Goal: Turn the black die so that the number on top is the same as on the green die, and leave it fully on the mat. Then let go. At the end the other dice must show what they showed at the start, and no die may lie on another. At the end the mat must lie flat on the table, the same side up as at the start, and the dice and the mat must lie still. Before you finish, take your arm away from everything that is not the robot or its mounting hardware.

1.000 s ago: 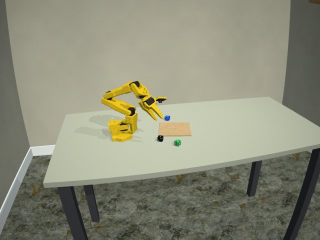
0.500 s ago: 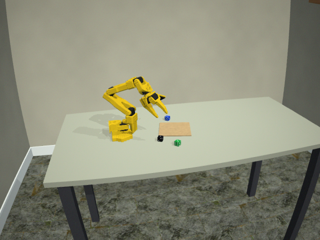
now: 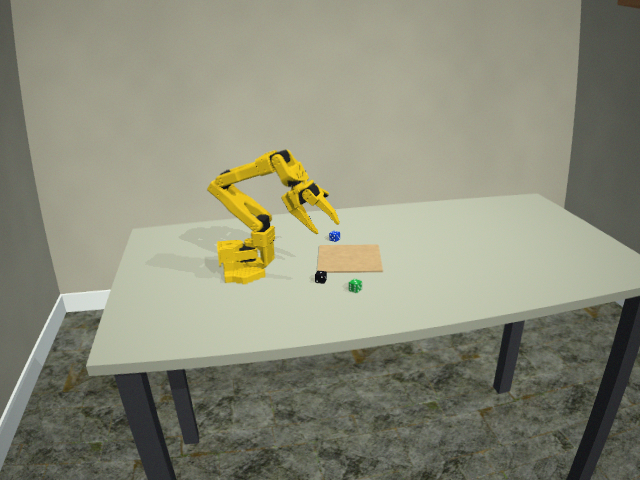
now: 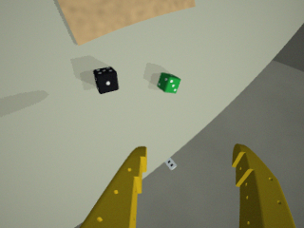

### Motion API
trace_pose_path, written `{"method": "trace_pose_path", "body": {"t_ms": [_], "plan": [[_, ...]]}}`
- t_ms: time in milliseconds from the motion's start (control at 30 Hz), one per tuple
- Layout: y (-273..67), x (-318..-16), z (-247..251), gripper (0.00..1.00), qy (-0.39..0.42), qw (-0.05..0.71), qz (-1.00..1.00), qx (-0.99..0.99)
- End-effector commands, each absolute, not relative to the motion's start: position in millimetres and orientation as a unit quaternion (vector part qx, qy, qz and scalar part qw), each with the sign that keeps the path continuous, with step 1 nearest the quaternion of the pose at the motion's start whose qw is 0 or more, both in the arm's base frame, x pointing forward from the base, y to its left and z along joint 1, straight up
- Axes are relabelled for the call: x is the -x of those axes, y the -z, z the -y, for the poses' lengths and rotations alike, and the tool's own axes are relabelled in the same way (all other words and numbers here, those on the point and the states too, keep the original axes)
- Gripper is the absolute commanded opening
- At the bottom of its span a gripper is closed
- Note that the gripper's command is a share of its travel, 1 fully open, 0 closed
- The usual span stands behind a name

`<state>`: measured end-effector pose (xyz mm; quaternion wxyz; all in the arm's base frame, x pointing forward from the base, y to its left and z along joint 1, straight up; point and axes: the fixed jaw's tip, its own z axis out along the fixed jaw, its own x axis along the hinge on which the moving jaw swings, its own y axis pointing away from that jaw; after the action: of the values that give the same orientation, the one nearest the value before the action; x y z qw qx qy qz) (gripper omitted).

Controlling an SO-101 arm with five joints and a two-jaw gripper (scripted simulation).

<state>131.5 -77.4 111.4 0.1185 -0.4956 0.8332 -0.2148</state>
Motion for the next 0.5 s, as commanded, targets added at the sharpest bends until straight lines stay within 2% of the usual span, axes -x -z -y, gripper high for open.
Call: {"method": "trace_pose_path", "body": {"t_ms": [0,300,467], "plan": [[-119,-135,79,0.28,0.23,0.126,-0.824,0.503],[-118,-135,79,0.28,0.226,0.123,-0.824,0.504],[-109,-134,78,0.28,0.196,0.107,-0.832,0.508]]}}
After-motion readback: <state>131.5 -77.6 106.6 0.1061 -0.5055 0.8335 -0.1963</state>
